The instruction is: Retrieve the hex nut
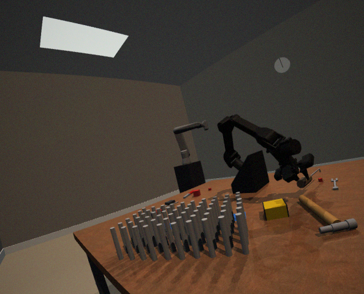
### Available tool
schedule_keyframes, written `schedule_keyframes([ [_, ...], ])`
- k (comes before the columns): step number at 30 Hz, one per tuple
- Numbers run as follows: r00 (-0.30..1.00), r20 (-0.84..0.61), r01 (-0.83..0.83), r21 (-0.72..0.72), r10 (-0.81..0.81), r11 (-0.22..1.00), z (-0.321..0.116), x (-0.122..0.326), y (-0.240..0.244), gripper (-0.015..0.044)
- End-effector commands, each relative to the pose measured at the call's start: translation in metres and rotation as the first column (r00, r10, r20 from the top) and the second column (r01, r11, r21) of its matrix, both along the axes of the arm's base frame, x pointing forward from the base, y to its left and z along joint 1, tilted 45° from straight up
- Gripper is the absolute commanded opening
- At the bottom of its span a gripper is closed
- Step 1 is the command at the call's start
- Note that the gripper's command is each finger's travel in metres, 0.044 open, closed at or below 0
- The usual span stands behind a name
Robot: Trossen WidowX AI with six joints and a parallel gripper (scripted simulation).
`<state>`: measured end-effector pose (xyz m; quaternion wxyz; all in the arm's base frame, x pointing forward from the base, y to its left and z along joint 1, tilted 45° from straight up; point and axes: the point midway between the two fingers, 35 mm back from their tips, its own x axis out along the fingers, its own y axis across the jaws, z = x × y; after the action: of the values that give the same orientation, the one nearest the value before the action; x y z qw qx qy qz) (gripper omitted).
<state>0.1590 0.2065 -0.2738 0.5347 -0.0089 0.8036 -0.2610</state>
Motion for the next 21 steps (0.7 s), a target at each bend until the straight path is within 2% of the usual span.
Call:
schedule_keyframes([
  [1,1.0,-0.011,-0.002,-0.006,0.002,1.0,-0.007,-0.004,-0.01,0.0],
  [21,1.0,-0.011,-0.002,-0.008,0.002,1.0,-0.021,-0.009,-0.028,0.0],
])
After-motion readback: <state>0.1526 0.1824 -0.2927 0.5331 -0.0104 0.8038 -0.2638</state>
